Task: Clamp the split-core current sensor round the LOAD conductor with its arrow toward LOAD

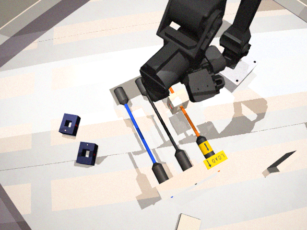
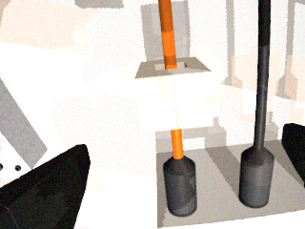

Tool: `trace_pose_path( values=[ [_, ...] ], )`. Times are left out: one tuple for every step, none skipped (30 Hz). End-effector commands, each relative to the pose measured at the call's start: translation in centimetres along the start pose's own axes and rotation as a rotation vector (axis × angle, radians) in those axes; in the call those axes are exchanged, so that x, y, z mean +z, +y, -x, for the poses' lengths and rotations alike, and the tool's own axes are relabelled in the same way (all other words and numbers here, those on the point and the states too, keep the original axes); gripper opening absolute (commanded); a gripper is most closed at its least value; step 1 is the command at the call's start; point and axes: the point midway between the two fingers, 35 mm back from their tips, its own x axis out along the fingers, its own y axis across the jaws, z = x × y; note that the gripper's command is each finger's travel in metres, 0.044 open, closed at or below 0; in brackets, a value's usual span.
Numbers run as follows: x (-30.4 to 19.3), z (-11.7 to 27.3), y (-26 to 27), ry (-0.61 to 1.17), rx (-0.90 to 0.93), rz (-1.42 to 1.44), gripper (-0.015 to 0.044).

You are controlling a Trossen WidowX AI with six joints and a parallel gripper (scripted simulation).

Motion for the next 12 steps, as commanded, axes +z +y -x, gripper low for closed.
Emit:
trace_pose_path(
  values=[
    [0.05,0.03,-0.03,-0.004,-0.002,0.005,0.0440],
    [0.05,0.03,-0.03,-0.004,-0.002,0.005,0.0440],
    [0.05,0.03,-0.03,-0.004,-0.002,0.005,0.0440],
    [0.05,0.03,-0.03,-0.004,-0.002,0.005,0.0440],
    [0.05,0.03,-0.03,-0.004,-0.002,0.005,0.0440],
    [0.05,0.03,-0.03,-0.004,-0.002,0.005,0.0440],
    [0.05,0.03,-0.03,-0.004,-0.002,0.005,0.0440],
    [0.05,0.03,-0.03,-0.004,-0.002,0.005,0.0440],
    [0.05,0.03,-0.03,-0.004,-0.002,0.005,0.0440],
    [0.05,0.03,-0.03,-0.004,-0.002,0.005,0.0440],
    [0.05,0.03,-0.03,-0.004,-0.002,0.005,0.0440],
    [0.00,0.00,0.00,0.000,0.000,0.000,0.0440]
  ],
)
